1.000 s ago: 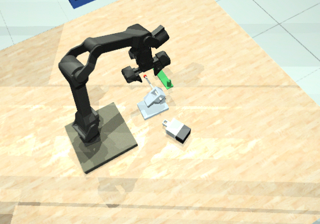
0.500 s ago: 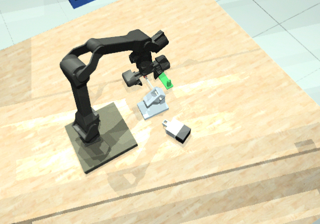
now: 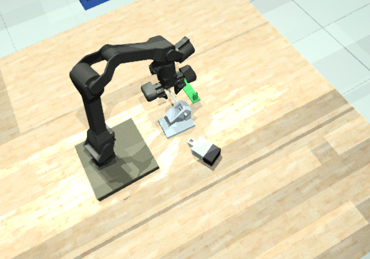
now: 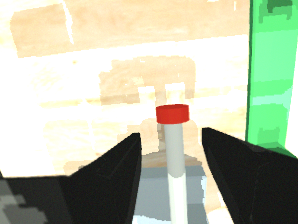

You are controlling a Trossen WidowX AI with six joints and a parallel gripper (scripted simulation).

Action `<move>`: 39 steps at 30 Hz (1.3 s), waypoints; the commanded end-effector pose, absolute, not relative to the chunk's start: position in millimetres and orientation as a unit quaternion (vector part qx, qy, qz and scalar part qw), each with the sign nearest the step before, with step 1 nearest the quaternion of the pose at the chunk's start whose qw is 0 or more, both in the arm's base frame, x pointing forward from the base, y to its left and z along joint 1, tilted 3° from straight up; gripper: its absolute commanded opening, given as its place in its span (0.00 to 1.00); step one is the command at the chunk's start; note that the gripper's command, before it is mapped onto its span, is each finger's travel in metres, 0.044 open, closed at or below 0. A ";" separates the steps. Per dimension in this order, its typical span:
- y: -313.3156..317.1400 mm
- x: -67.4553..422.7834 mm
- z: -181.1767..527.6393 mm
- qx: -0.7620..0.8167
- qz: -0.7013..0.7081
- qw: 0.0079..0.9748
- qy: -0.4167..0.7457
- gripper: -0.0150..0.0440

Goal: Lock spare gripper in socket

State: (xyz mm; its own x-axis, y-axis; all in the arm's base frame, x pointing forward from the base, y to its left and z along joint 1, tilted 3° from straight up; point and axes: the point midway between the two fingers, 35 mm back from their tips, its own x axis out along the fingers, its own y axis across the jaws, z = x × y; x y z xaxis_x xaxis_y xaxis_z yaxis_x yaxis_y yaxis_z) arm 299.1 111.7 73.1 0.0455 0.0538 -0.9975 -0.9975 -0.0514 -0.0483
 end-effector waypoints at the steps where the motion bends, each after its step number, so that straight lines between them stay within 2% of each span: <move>1: 112.6 298.9 72.5 -0.509 0.515 0.513 0.461 0.36; 4: 112.6 298.9 72.5 -0.509 0.515 0.513 0.461 0.25; 39: 125.0 300.3 88.5 -0.451 0.554 0.561 0.418 0.25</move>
